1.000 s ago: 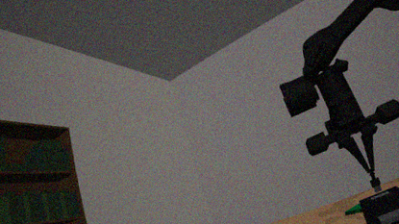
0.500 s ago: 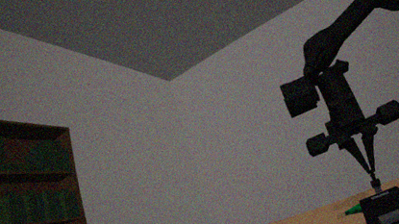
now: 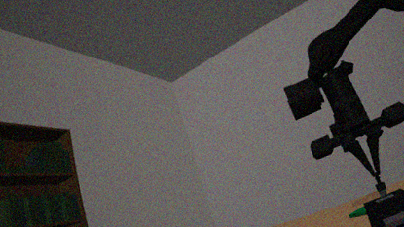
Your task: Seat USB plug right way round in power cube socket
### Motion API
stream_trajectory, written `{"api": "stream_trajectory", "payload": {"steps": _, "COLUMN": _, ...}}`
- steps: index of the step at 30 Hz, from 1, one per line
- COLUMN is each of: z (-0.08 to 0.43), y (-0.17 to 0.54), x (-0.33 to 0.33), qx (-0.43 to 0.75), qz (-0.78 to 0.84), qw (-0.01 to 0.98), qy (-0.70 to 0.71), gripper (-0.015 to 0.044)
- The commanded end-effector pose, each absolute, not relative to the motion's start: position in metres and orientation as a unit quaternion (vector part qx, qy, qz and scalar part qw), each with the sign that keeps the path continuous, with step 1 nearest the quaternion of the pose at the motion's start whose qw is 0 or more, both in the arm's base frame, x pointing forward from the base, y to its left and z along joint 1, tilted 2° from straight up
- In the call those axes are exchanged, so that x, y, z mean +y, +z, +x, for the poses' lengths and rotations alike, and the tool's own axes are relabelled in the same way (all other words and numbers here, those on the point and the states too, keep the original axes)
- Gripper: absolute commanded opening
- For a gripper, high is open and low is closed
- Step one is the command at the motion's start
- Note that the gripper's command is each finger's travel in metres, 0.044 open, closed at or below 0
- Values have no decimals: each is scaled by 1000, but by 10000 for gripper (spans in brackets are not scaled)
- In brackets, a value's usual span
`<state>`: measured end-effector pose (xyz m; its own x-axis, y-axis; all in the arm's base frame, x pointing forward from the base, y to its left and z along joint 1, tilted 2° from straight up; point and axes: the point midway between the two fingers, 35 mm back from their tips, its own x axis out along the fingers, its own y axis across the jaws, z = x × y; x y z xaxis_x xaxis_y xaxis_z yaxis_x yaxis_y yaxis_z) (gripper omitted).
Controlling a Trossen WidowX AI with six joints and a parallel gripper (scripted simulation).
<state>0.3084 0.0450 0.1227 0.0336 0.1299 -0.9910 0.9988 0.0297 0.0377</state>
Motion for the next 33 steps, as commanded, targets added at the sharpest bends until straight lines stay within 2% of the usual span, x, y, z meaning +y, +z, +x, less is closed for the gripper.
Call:
{"api": "stream_trajectory", "payload": {"steps": 1, "z": 309, "y": 122, "x": 45, "qx": 532, "qz": 532, "qw": 484, "qy": -447, "gripper": 0}}
{"api": "stream_trajectory", "payload": {"steps": 33, "z": 309, "y": 118, "x": 46, "qx": 532, "qz": 532, "qw": 484, "qy": -447, "gripper": 0}}
